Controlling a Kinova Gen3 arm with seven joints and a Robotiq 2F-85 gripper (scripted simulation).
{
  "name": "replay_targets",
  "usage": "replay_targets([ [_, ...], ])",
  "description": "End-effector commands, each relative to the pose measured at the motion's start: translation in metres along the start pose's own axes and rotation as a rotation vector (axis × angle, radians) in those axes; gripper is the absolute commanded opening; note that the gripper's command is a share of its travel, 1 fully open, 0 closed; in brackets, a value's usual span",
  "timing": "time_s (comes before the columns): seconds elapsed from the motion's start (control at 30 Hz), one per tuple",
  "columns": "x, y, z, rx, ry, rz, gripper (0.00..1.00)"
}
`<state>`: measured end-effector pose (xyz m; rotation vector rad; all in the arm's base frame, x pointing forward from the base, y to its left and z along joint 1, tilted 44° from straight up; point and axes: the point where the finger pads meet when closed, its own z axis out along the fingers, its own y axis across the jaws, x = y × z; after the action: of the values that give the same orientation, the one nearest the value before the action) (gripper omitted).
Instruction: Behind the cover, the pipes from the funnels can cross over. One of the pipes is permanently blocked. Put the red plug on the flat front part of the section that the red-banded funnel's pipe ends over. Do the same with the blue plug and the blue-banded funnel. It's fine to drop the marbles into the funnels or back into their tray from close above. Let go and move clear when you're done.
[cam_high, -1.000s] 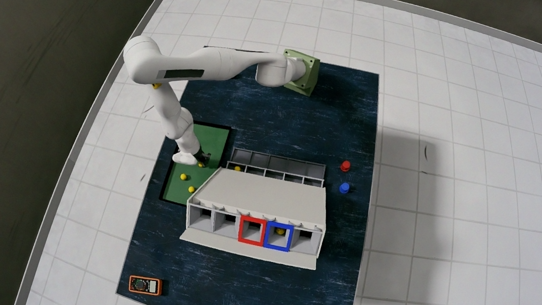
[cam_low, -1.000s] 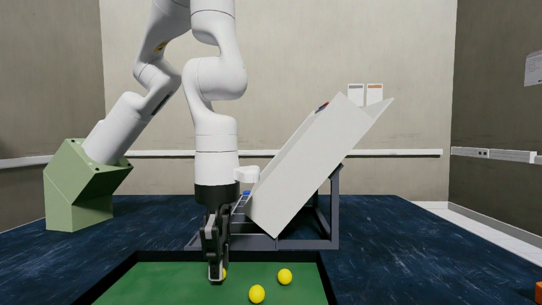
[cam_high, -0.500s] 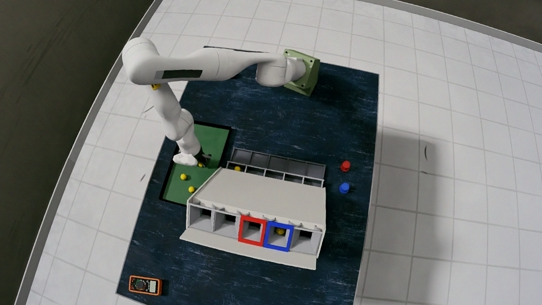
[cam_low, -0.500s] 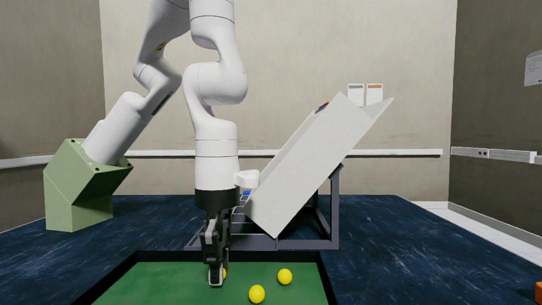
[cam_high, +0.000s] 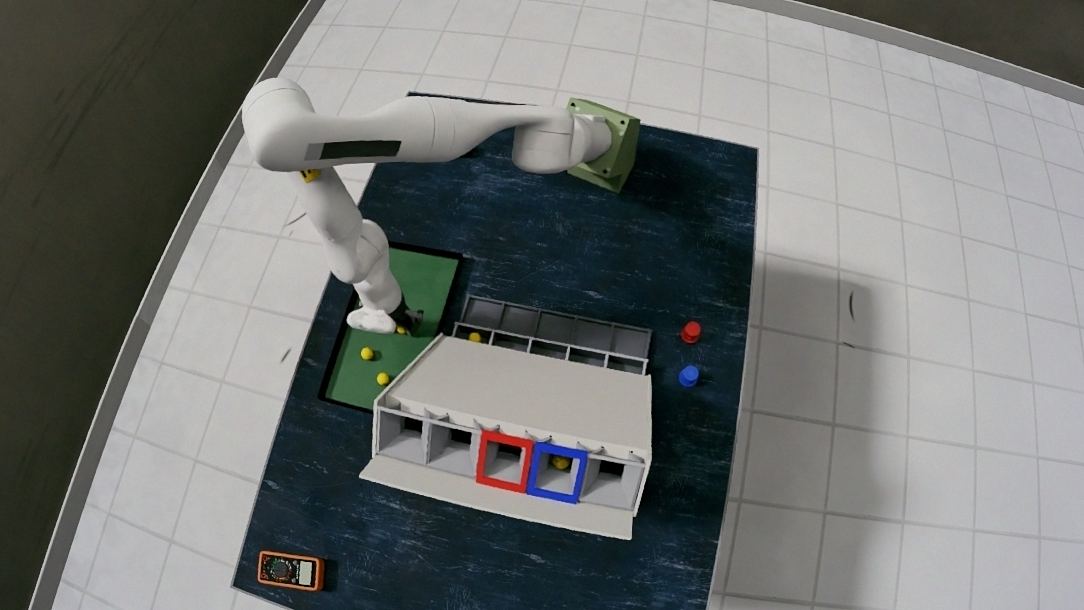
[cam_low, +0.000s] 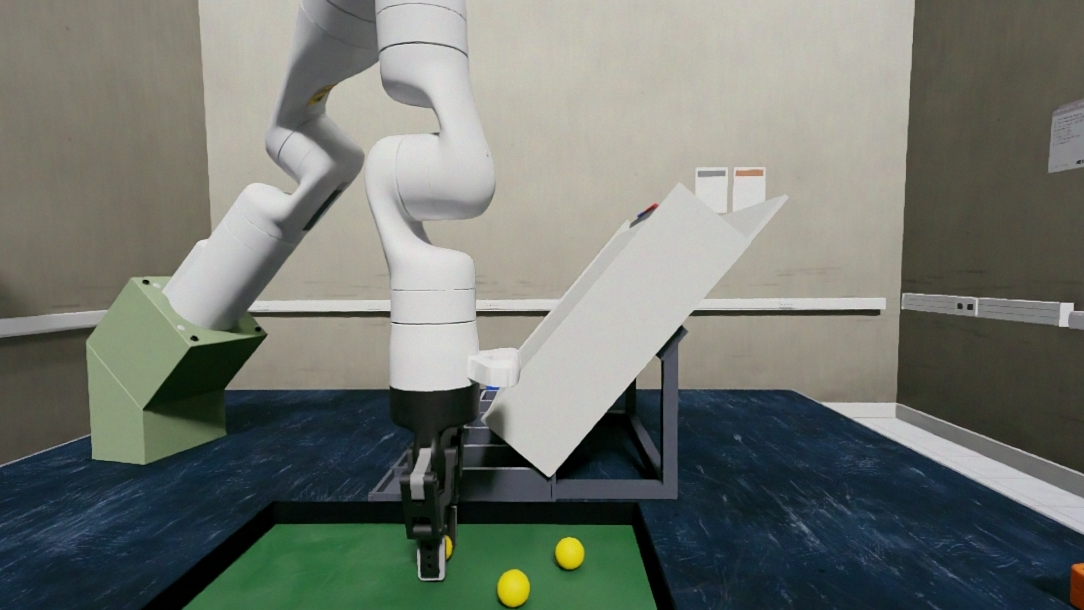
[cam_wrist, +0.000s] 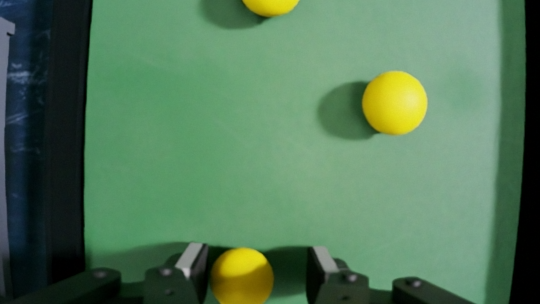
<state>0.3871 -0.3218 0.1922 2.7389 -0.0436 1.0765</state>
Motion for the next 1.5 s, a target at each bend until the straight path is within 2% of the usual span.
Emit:
replay_targets([
  [0.0,0.0,0.0,0.0,0.0,0.0,0.0,0.5],
  [0.17,0.0,0.0,0.0,0.0,0.0,0.0,0.5],
  [0.2,0.0,0.0,0.0,0.0,0.0,0.0,0.0],
  [1.3,0.0,0.0,0.0,-0.001,0.0,0.0,0.0],
  [1.33,0.0,0.0,-0.07,-0.001,0.0,0.0,0.0],
  [1.47,0.0,0.001,-0.083,-0.001,0.0,0.0,0.0],
])
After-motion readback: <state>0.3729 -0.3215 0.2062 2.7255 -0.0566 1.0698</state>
